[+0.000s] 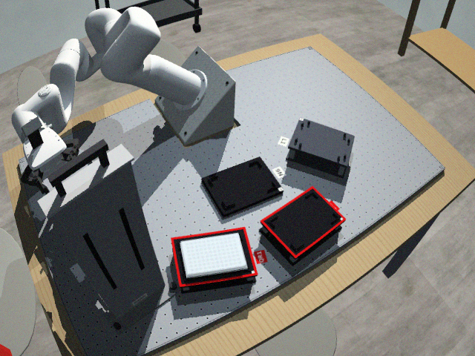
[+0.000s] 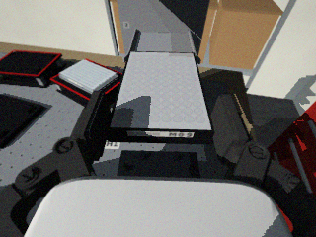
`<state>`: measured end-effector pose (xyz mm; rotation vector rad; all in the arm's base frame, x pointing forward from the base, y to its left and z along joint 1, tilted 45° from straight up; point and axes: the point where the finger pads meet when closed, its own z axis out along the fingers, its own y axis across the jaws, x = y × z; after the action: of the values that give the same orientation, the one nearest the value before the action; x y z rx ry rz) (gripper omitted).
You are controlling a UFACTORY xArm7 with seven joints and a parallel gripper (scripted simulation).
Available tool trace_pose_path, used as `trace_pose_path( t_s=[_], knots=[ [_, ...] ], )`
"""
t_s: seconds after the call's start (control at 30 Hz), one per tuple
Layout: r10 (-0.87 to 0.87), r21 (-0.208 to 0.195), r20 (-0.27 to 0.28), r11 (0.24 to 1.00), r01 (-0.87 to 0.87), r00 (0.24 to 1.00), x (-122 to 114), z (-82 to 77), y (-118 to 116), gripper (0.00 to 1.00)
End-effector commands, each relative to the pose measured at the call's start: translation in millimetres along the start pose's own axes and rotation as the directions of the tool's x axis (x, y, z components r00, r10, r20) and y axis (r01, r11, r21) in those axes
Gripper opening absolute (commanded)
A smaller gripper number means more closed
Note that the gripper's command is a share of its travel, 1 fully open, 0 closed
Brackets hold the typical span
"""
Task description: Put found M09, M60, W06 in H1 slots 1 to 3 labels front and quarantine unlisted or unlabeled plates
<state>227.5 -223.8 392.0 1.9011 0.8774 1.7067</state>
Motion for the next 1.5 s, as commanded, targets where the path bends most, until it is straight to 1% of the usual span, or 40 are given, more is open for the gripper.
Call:
trace_pose_path(
  t_s=[0.0, 0.3, 0.37, 0.87, 0.93, 1.47],
  knots=[
    [-0.002, 0.000, 0.001, 1.000, 0.002, 1.000, 1, -7.5, 0, 0.00],
    [-0.002, 0.000, 0.001, 1.000, 0.002, 1.000, 0, -22.5, 0, 0.00],
    [-0.002, 0.000, 0.001, 1.000, 0.002, 1.000, 0, -22.5, 0, 0.00],
    [-0.002, 0.000, 0.001, 1.000, 0.002, 1.000, 0, -47.6, 0, 0.00],
    [-0.002, 0.000, 0.001, 1.000, 0.002, 1.000, 0, -47.6, 0, 0.00],
    [-0.002, 0.000, 0.001, 1.000, 0.002, 1.000, 0, -72.6, 0, 0.00]
  ],
)
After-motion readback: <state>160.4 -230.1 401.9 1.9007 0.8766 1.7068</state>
